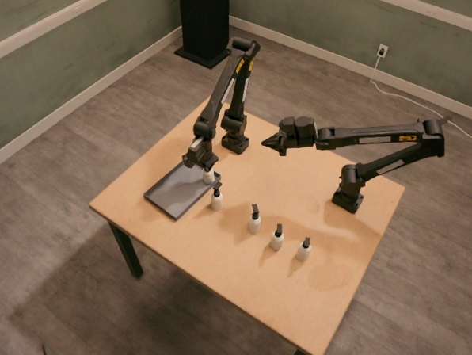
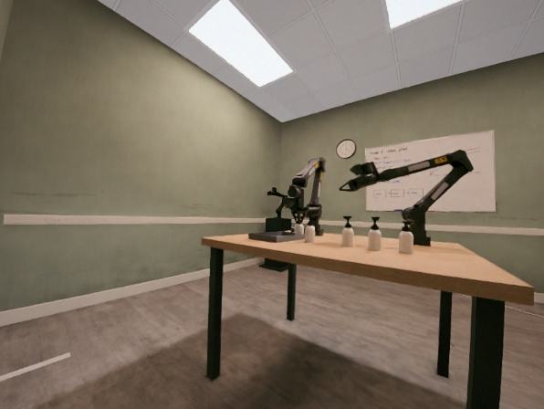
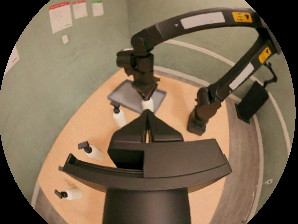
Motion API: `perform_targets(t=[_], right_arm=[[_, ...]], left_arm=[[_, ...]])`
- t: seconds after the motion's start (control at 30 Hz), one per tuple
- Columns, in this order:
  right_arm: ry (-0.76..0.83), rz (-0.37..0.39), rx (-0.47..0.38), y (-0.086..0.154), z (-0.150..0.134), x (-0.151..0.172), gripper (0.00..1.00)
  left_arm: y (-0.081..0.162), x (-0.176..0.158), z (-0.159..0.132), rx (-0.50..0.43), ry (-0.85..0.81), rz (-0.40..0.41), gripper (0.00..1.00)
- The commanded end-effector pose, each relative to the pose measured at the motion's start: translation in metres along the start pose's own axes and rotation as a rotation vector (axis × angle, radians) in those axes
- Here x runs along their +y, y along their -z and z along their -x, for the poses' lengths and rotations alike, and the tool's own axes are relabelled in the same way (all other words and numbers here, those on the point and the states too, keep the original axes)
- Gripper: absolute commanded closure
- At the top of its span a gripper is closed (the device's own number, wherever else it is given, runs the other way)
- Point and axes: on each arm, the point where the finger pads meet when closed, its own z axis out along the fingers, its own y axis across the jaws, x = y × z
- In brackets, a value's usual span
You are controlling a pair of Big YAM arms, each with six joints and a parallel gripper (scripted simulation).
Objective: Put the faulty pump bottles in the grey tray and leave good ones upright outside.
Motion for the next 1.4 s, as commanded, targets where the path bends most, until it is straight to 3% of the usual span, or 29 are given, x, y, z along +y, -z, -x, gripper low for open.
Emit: perform_targets(t=[0.0, 0.33, 0.43, 0.5, 0.97, 1.1, 1.17, 1.2, 1.37], right_arm=[[-0.001, 0.009, -0.032, 0.008, 0.013, 0.004, 0.78], [-0.001, 0.009, -0.032, 0.008, 0.013, 0.004, 0.78], [-0.001, -0.004, 0.002, -0.008, 0.003, 0.000, 0.78], [-0.001, 0.007, -0.024, -0.004, 0.014, 0.004, 0.78], [-0.001, 0.008, -0.028, -0.005, 0.015, 0.005, 0.78], [-0.001, 0.009, -0.032, -0.002, 0.013, 0.004, 0.33], [-0.001, 0.009, -0.032, -0.002, 0.013, 0.004, 0.33], [-0.001, 0.009, -0.032, -0.002, 0.013, 0.004, 0.25], [-0.001, 0.031, -0.085, 0.019, 0.028, 0.005, 0.25]], left_arm=[[0.000, 0.004, 0.015, -0.043, -0.002, 0.014, 1.00], [0.000, 0.004, 0.015, -0.043, -0.002, 0.014, 1.00], [0.000, 0.004, 0.016, -0.048, -0.002, 0.014, 1.00], [0.000, 0.004, 0.016, -0.048, -0.002, 0.014, 1.00], [0.000, 0.004, 0.016, -0.048, -0.002, 0.014, 1.00], [0.000, 0.004, 0.016, -0.048, -0.002, 0.014, 1.00], [0.000, 0.004, 0.016, -0.048, -0.002, 0.014, 1.00], [0.000, 0.004, 0.016, -0.048, -0.002, 0.014, 1.00], [0.000, 0.004, 0.016, -0.048, -0.002, 0.014, 1.00]])
